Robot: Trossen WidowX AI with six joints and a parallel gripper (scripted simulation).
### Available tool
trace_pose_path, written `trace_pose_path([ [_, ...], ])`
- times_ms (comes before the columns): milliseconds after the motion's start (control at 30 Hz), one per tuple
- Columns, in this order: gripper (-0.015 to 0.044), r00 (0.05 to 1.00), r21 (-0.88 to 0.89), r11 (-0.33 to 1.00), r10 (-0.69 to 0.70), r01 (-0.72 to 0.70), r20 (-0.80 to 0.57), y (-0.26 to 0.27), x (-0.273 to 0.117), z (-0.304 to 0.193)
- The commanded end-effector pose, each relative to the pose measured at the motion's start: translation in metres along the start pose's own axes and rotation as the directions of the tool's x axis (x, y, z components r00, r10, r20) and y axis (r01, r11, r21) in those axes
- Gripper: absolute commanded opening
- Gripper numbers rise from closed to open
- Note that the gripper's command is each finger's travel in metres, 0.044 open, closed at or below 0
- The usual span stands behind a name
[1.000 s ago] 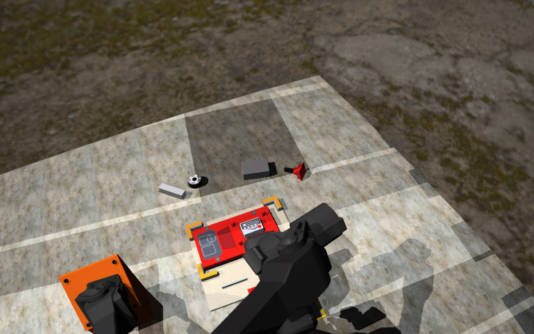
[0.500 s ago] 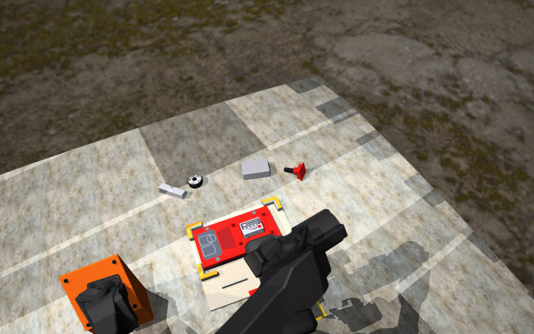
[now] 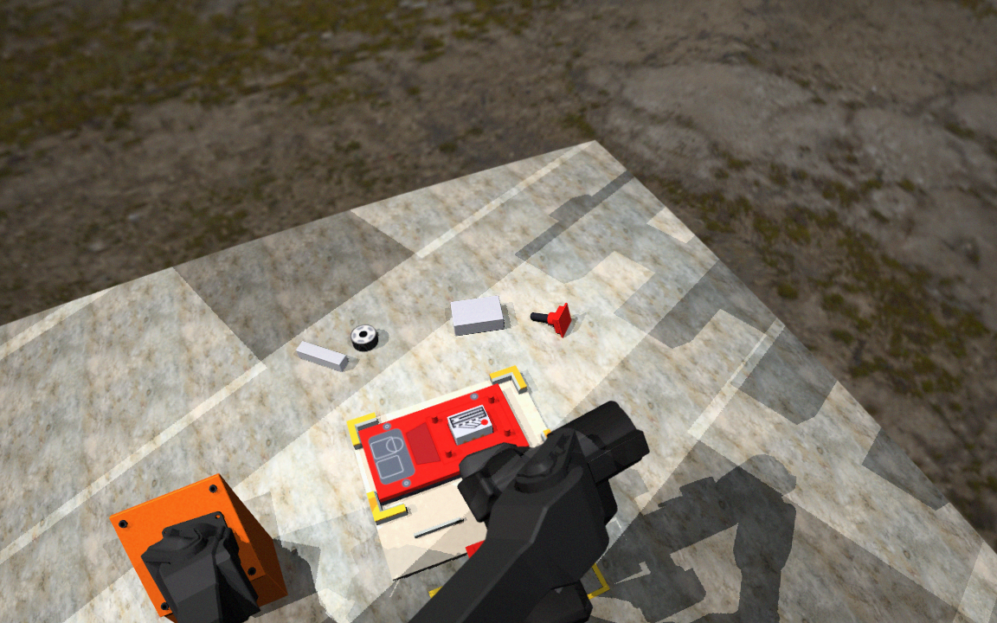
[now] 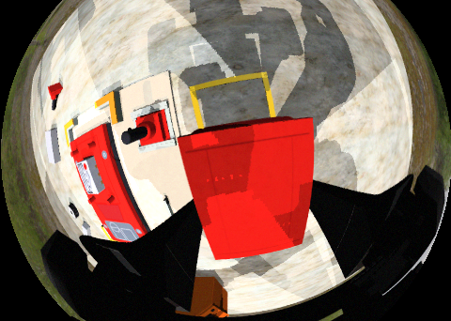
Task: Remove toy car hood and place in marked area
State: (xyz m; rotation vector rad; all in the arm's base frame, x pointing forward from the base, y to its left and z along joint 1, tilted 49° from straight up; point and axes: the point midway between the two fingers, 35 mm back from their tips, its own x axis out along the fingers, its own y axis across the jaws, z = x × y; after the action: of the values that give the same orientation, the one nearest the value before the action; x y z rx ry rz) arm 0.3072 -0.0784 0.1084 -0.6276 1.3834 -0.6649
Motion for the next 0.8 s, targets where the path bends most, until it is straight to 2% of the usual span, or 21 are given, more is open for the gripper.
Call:
trace_pose_path([
  [0, 0.0000, 1.000, -0.011, 1.000, -0.006, 0.006, -0.002, 0.000, 0.005, -0.001],
  [767, 0.0000, 1.000, -0.011, 1.000, -0.008, 0.007, -0.002, 0.000, 0.023, -0.002],
])
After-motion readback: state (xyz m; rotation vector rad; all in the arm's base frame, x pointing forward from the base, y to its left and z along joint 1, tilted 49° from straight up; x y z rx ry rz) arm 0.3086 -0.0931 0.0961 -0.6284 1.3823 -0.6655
